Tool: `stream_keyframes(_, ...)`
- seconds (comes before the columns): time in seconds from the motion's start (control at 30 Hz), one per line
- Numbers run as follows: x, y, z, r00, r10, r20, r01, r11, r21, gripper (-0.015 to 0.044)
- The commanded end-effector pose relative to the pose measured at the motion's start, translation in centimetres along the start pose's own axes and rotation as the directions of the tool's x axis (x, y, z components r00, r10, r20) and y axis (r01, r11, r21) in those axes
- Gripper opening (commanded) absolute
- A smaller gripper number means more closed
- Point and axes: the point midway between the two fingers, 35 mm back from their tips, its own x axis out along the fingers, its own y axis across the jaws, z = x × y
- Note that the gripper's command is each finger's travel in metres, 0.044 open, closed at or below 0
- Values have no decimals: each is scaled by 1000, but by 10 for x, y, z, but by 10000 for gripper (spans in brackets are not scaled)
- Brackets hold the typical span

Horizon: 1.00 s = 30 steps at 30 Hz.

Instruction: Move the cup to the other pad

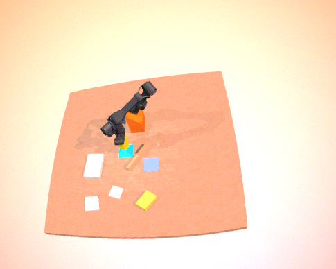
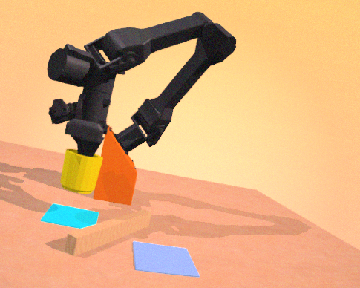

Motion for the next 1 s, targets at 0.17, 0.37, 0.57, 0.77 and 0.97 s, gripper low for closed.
stream_keyframes(0.17, 13, -1, 1, 1000, -4, 1, 4, 1000, -1, 0)
stream_keyframes(0.37, 22, -1, 1, 1000, -4, 1, 4, 1000, -1, 0)
stream_keyframes(0.57, 31, -1, 1, 1000, -4, 1, 4, 1000, -1, 0)
stream_keyframes(0.77, 39, -1, 1, 1000, -4, 0, 4, 1000, -1, 0)
stream_keyframes(0.97, 48, -2, 1, 1000, -4, -1, 4, 1000, -1, 0)
